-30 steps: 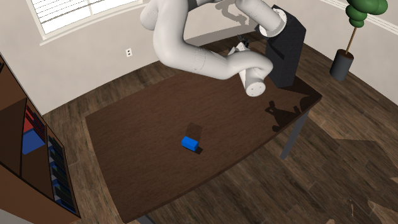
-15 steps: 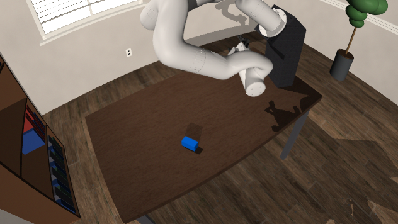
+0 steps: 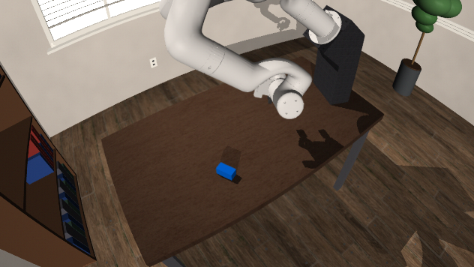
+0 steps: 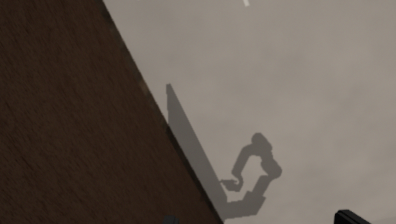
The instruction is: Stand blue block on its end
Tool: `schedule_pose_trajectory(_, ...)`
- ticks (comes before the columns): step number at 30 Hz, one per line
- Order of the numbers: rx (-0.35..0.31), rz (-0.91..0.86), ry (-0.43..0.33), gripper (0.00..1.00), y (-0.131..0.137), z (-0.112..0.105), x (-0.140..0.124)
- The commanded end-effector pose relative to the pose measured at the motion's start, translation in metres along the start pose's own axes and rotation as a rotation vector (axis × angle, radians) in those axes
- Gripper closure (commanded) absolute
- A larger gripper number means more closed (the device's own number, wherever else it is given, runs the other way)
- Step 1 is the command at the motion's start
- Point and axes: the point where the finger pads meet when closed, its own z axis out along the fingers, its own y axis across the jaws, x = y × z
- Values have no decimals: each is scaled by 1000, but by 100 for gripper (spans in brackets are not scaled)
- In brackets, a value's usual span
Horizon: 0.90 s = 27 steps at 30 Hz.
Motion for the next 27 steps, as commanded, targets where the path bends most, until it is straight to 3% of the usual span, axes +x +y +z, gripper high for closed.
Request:
schedule_pose_trajectory(1, 236, -117, -93, 0, -72, -28, 17)
schedule_pose_trajectory(3, 297, -148, -118, 0, -72, -28, 17)
schedule_pose_trajectory(4, 347, -173, -110, 0, -95, -47, 27)
schedule_pose_trajectory(6, 417, -207, -131, 0, -98, -49, 28)
schedule_pose_trajectory(7, 466, -231, -117, 0, -119, -70, 40)
schedule_pose_trajectory(9, 537, -267, -132, 0, -121, -72, 41)
schedule_pose_trajectory(10, 537, -267, -132, 0, -121, -72, 41)
schedule_pose_trajectory(11, 622, -311, -118, 0, -141, -96, 56)
schedule_pose_trajectory(12, 654, -327, -122, 0, -141, -96, 56)
schedule_pose_trajectory(15, 654, -327, -122, 0, -141, -96, 56)
schedule_pose_trajectory(16, 765, -385, -101, 0, -158, -121, 71)
schedule_pose_trajectory(17, 827, -418, -76, 0, -171, -145, 86)
schedule_pose_trajectory(19, 867, -440, -72, 0, -171, -145, 86)
schedule_pose_trajectory(20, 915, -468, -45, 0, -179, -166, 99)
schedule_pose_trajectory(22, 959, -490, -36, 0, -181, -168, 101)
schedule_pose_trajectory(23, 1026, -529, -1, 0, -188, -189, 114)
schedule_pose_trajectory(24, 1038, -535, 2, 0, -188, -189, 114)
schedule_pose_trajectory(25, 1093, -568, 37, 0, -193, -207, 127)
schedule_pose_trajectory(26, 1104, -574, 40, 0, -193, -207, 127)
schedule_pose_trajectory(27, 1156, -606, 75, 0, -195, -221, 137)
